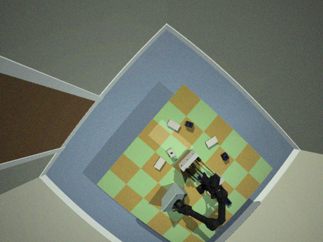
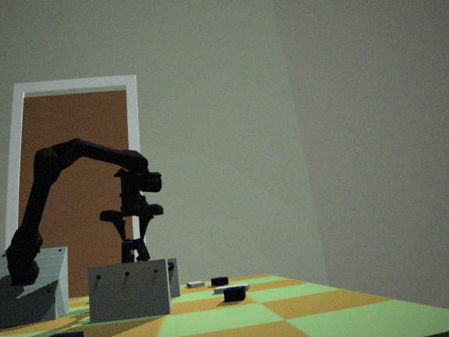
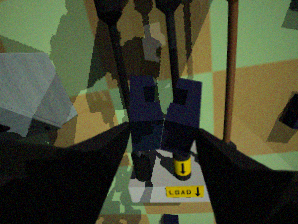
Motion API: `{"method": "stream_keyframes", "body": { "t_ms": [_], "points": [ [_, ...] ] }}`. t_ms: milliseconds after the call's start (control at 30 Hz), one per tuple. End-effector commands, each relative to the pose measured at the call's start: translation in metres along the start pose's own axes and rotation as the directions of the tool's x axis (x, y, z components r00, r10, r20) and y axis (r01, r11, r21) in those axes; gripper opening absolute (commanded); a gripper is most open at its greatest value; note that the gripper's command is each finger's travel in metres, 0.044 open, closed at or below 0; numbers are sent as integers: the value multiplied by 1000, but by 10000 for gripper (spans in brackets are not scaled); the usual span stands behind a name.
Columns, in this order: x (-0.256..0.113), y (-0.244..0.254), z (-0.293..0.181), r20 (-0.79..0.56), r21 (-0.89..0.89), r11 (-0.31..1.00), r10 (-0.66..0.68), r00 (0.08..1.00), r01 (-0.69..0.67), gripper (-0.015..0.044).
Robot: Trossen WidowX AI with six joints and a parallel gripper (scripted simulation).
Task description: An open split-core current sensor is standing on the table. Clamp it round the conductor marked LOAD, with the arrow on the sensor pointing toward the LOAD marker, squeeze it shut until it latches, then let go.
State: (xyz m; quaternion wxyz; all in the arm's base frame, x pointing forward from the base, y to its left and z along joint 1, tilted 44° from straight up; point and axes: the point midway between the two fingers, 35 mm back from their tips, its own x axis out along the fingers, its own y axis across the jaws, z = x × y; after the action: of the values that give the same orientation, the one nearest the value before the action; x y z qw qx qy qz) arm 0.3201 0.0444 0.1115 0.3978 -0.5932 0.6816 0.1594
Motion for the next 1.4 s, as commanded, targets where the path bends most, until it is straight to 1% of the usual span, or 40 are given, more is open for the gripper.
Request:
{"method": "stream_keyframes", "body": {
  "t_ms": [0, 133, 333, 1367],
  "points": [
    [3, -12, 0, -2, -128, 992, -5, 1000, 5, 0],
    [4, -18, 1, -3, -200, 980, -5, 1000, 5, 0],
    [8, -19, 1, -3, -200, 980, -5, 1000, 5, 0],
    [58, -19, 0, -5, -199, 980, -7, 1000, 6, 0]
  ]
}}
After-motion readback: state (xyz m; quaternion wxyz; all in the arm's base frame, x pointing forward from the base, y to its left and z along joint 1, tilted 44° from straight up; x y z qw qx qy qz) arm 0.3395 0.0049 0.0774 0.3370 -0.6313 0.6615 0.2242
